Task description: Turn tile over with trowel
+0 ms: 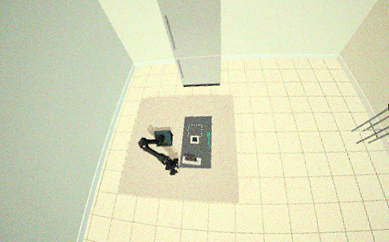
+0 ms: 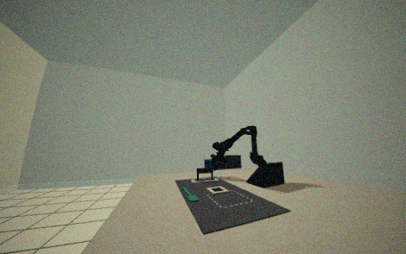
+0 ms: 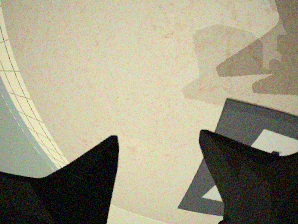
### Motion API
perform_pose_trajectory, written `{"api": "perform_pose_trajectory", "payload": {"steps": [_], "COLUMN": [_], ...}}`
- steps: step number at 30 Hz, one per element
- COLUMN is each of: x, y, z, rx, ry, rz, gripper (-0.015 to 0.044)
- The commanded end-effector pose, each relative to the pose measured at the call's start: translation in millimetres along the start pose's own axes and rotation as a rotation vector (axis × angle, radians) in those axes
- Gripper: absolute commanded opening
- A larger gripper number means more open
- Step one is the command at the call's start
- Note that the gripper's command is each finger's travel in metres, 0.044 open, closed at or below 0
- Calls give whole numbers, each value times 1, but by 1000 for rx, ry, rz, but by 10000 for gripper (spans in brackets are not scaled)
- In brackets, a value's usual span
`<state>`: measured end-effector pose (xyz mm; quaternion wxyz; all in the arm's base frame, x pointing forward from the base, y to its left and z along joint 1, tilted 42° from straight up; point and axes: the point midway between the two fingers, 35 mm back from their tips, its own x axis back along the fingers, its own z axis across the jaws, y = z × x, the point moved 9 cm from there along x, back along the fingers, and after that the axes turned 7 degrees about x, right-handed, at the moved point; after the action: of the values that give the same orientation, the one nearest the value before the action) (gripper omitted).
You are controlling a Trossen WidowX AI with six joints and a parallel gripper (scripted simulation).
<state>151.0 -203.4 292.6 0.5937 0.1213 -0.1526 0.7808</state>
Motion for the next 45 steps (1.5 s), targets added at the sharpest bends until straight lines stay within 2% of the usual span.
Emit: {"api": "perform_pose_trajectory", "payload": {"steps": [1,22,45], "x": [-3,-7,-3], "y": [-7,-50,-98], "z": [1,3,-1], "rx": [96,732,1459], "ry": [-32,-203,-345], "rz": [-2,53,188], "gripper": [270,270,270]}}
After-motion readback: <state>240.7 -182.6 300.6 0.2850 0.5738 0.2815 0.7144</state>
